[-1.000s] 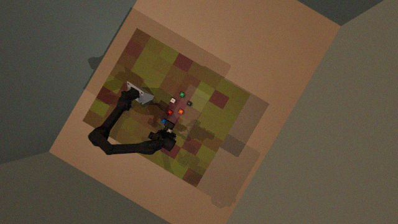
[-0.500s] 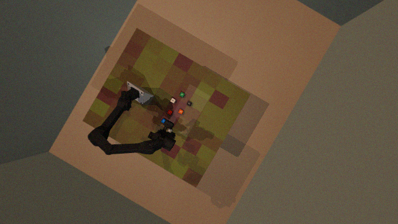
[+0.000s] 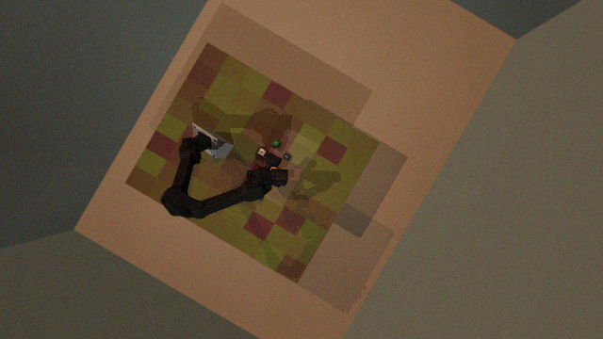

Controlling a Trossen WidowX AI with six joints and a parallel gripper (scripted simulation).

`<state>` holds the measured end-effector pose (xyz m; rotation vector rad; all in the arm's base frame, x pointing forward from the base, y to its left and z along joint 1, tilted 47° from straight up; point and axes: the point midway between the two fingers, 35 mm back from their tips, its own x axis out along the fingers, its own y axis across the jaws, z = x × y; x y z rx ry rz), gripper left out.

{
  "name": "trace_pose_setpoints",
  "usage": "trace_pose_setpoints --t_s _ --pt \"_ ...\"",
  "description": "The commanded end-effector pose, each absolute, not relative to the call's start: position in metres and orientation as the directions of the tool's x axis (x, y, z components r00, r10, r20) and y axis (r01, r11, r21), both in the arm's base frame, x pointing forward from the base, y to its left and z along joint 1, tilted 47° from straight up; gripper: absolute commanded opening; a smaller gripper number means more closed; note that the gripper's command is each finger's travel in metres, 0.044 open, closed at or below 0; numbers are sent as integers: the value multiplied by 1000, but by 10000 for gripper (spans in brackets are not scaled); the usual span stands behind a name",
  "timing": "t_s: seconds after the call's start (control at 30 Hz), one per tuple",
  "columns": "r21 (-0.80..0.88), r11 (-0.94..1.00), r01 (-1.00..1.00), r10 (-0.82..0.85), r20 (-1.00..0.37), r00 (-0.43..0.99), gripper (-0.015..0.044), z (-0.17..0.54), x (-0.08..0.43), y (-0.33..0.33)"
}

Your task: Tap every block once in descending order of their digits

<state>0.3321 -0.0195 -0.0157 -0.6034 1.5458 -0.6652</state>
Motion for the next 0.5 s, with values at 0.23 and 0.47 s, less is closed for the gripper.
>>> trace_pose_setpoints --t_s 0.23,0.47 --pt "-720 693 36 -717 -693 -72 321 -51 332 -29" --pt "-725 687 36 -722 -688 -72 138 -84 326 -66"
